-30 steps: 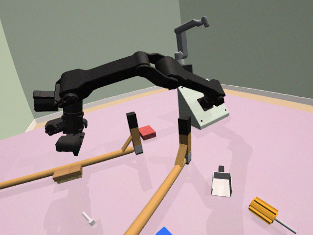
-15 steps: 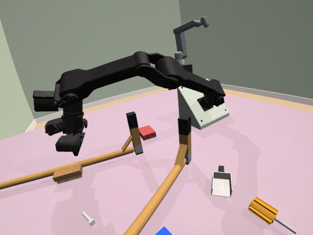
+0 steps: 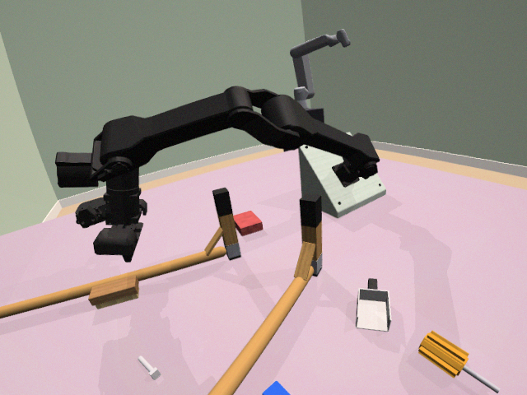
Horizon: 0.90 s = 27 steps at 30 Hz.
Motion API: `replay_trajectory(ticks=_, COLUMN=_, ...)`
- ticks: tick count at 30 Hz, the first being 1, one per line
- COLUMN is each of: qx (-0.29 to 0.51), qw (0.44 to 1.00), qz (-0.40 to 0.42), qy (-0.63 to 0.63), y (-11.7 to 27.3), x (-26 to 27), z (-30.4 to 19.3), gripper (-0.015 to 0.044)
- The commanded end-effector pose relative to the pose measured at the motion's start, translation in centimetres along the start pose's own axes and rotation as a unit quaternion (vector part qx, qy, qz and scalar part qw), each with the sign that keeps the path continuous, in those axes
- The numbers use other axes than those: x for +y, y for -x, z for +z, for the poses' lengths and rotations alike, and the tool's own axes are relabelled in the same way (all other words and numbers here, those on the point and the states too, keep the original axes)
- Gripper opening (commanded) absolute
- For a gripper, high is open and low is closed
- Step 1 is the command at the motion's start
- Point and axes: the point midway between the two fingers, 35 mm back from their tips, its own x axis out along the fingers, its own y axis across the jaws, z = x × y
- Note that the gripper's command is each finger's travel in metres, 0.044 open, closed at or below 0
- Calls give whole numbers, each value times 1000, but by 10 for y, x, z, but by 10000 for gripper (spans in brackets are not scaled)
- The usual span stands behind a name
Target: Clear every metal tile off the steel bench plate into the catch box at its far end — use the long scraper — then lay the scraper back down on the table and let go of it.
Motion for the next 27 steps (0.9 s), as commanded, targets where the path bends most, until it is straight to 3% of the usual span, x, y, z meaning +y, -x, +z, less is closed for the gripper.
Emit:
replay_trajectory(ticks=1, qx=0, qw=1000, qz=0, qy=0, y=0, x=0, z=0, gripper=0)
replay_trajectory(ticks=16, qx=0, qw=1000, qz=0, qy=0, y=0, x=0, z=0, gripper=0)
replay_trajectory(ticks=27, qx=-46, qw=999, qz=19, qy=-7, y=45, x=-1, z=11, gripper=289)
